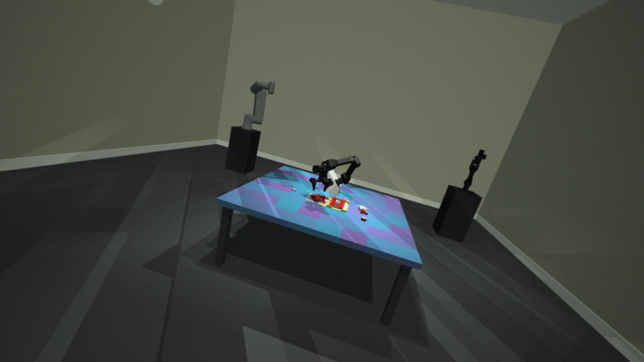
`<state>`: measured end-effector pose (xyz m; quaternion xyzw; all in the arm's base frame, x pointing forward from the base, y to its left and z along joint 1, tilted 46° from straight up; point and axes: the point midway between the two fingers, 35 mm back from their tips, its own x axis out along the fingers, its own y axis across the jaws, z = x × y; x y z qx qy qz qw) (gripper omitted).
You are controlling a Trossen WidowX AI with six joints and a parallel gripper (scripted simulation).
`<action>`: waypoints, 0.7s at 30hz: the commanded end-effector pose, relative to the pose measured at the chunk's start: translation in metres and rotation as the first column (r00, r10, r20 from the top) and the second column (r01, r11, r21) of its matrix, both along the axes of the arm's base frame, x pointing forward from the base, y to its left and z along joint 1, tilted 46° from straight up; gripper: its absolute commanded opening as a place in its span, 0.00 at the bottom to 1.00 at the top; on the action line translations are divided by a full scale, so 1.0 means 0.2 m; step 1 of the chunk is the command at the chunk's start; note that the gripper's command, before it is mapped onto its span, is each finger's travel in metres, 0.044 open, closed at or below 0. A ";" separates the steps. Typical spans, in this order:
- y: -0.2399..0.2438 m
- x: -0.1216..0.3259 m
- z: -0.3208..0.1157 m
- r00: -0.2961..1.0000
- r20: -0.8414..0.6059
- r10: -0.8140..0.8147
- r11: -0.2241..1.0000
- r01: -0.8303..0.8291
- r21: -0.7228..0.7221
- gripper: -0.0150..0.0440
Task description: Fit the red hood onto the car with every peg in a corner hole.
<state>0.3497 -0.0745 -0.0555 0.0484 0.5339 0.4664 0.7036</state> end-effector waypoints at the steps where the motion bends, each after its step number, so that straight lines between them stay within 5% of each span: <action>1: 0.01 0.00 -0.01 1.000 -0.005 -0.010 1.000 0.010 0.006 1.00; 21: 0.07 -0.01 -0.07 1.000 -0.004 -0.009 1.000 0.009 0.007 1.00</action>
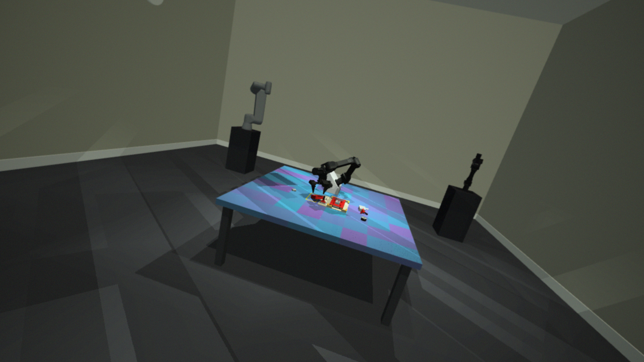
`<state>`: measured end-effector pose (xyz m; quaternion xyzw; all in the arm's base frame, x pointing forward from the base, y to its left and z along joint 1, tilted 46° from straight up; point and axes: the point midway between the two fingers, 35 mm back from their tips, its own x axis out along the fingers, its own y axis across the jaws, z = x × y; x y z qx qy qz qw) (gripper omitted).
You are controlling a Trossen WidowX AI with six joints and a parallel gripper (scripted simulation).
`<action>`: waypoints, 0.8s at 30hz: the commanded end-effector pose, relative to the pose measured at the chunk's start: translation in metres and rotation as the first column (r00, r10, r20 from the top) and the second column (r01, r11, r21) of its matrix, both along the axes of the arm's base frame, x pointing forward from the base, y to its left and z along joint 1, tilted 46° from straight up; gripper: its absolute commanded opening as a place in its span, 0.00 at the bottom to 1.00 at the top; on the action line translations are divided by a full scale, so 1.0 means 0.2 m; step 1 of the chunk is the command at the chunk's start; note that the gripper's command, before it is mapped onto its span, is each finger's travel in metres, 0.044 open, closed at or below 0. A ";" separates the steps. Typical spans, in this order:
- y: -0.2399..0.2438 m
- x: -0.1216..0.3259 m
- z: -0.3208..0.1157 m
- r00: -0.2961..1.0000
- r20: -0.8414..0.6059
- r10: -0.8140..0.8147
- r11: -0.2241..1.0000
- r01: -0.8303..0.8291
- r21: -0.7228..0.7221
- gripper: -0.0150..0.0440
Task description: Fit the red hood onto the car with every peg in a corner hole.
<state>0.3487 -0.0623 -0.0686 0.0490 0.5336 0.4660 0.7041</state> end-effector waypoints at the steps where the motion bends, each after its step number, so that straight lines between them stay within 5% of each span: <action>1: 0.01 0.00 -0.01 1.000 -0.005 -0.008 1.000 0.008 0.006 1.00; 24: 0.07 -0.01 -0.06 1.000 -0.005 -0.007 1.000 0.008 0.007 1.00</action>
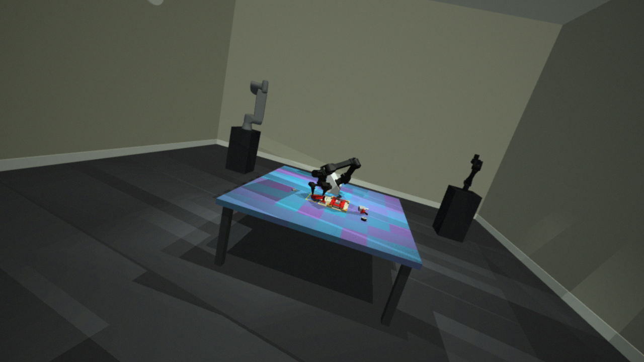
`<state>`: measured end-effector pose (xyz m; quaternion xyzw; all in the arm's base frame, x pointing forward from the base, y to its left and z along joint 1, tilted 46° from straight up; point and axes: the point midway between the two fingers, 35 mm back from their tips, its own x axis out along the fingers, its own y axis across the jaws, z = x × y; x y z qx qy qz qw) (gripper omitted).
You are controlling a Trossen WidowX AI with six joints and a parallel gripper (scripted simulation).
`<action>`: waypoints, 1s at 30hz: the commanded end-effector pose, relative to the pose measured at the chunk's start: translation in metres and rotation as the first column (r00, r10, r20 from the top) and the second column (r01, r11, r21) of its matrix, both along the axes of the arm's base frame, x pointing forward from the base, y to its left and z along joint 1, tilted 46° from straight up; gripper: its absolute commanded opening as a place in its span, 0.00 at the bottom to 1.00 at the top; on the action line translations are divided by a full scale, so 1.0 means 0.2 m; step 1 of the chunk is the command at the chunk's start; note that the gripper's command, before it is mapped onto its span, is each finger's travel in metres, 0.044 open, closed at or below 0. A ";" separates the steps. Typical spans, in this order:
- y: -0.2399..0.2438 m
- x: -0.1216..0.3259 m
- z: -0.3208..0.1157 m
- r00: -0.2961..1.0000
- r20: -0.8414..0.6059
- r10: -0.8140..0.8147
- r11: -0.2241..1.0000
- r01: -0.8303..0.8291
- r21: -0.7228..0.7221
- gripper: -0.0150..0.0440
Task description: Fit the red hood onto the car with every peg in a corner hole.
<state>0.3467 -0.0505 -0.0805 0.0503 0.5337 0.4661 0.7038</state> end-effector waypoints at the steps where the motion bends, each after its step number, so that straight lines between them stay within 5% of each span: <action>1: 0.01 0.00 -0.01 1.000 -0.003 -0.006 1.000 0.007 0.006 1.00; 30: 0.06 0.00 -0.06 1.000 -0.003 -0.006 1.000 0.006 0.006 1.00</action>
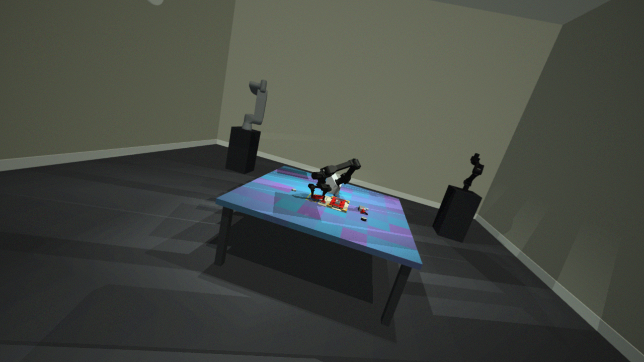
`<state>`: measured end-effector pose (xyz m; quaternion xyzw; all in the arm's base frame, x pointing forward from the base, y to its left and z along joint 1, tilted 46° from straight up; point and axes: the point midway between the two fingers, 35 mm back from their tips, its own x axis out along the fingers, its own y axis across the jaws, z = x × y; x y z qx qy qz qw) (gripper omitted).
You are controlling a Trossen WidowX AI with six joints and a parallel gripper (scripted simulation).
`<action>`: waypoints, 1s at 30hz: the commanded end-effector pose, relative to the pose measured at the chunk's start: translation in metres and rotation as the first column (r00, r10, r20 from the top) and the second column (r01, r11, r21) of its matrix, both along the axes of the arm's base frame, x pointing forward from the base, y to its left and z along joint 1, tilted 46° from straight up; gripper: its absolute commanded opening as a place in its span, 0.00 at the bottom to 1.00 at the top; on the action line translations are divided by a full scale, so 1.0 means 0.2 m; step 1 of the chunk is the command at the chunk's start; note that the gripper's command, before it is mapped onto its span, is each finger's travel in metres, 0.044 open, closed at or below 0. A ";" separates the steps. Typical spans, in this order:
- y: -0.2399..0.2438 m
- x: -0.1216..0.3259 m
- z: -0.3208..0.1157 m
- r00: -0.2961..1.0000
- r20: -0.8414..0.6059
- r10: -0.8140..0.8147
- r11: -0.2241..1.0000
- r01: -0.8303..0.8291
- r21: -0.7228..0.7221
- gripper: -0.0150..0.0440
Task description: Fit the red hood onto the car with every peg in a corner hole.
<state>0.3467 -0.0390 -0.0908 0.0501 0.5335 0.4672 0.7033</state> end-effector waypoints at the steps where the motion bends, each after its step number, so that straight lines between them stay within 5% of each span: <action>1: 0.01 0.00 -0.01 1.000 -0.003 -0.009 1.000 0.009 0.005 1.00; 17: 0.00 0.00 -0.01 1.000 0.000 -0.002 1.000 0.002 0.000 0.75; 28: -0.06 0.00 0.05 1.000 -0.001 -0.002 1.000 0.002 0.000 0.26; 30: -0.07 0.00 0.07 1.000 -0.001 -0.002 1.000 0.002 0.000 0.25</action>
